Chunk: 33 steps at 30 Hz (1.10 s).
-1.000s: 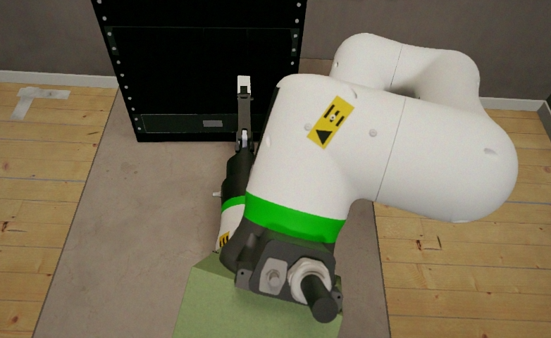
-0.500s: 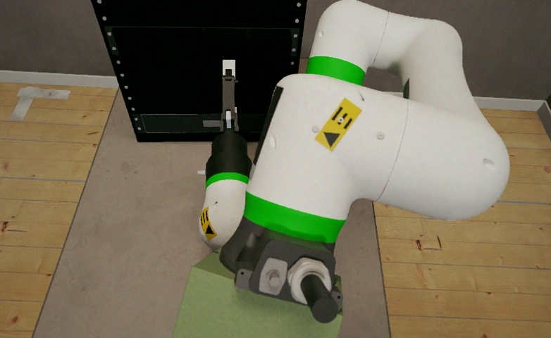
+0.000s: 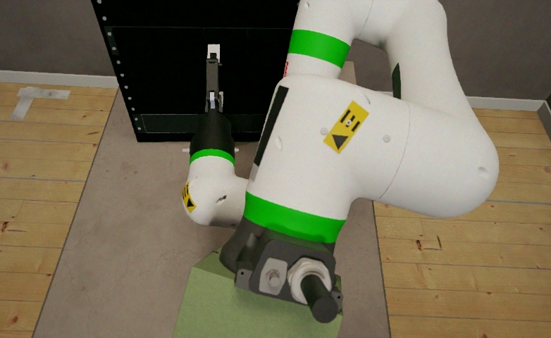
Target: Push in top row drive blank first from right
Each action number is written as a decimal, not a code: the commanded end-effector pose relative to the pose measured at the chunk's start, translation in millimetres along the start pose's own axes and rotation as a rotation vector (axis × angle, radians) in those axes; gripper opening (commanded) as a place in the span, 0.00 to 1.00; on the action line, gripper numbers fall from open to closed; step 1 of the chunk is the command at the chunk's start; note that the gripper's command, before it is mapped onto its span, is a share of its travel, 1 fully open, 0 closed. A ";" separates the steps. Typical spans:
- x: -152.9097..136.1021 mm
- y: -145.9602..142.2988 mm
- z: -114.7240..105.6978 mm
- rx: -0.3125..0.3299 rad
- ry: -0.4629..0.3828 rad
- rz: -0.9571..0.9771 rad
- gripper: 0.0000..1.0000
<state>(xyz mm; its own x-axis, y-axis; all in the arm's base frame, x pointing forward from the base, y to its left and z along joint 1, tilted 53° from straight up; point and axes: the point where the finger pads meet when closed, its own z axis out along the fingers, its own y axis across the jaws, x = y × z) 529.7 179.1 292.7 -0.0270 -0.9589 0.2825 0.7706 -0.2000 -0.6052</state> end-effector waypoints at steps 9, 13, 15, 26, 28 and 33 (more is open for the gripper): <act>-5.1 0.6 8.8 0.000 0.000 0.000 1.00; -5.1 0.6 8.8 0.000 0.000 0.000 1.00; -5.1 0.6 8.8 0.000 0.000 0.000 1.00; -5.1 0.6 8.8 0.000 0.000 0.000 1.00; -5.1 0.6 8.8 0.000 0.000 0.000 1.00; -5.1 0.6 8.8 0.000 0.000 0.000 1.00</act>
<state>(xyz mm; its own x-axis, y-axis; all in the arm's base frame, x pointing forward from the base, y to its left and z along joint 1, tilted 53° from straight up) 536.3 185.5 297.0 -0.0272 -0.9588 0.2827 0.7703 -0.2003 -0.6054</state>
